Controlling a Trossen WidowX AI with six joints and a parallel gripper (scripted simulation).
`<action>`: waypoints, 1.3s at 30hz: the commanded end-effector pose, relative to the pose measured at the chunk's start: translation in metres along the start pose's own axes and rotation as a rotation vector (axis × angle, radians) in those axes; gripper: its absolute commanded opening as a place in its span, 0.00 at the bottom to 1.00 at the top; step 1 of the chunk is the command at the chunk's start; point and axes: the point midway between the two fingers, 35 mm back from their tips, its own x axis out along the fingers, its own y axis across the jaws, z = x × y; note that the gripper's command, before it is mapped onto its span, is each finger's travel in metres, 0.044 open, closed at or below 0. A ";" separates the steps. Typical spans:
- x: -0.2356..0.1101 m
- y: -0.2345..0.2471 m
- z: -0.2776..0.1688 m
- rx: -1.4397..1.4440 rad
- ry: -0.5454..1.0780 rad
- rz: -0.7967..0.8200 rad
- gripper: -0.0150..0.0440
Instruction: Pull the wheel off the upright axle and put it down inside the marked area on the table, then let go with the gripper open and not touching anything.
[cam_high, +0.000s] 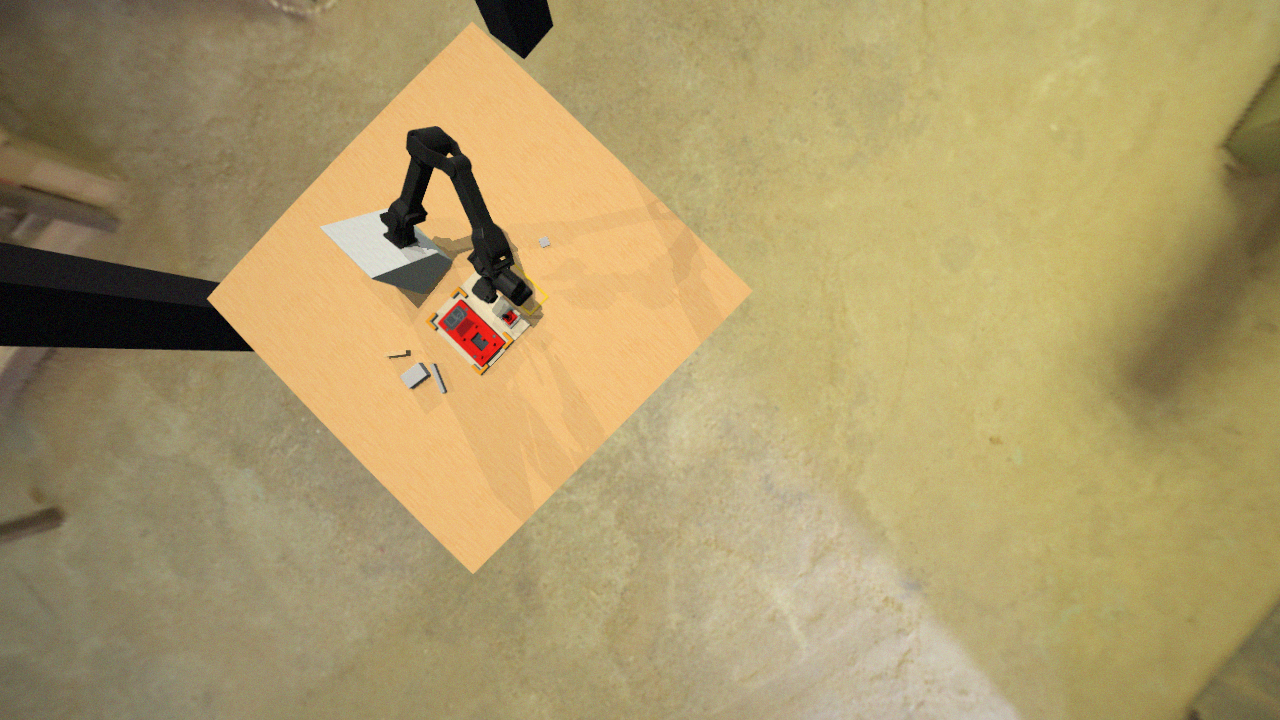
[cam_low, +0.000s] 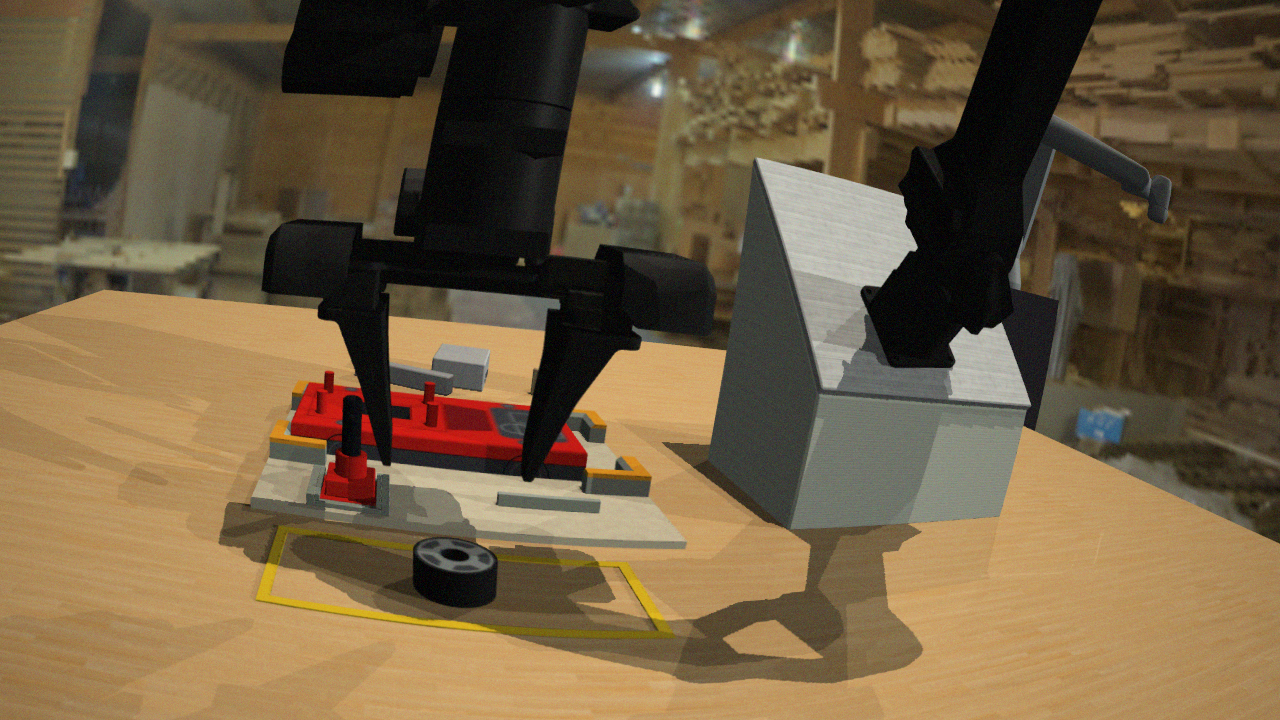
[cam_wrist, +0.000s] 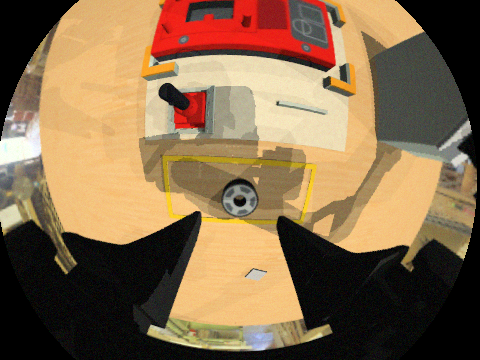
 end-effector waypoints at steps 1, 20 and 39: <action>-0.011 -0.001 -0.004 -0.015 0.006 0.004 0.76; -0.057 -0.081 0.038 -0.010 0.001 -0.001 1.00; -0.057 -0.081 0.038 -0.010 0.001 -0.001 1.00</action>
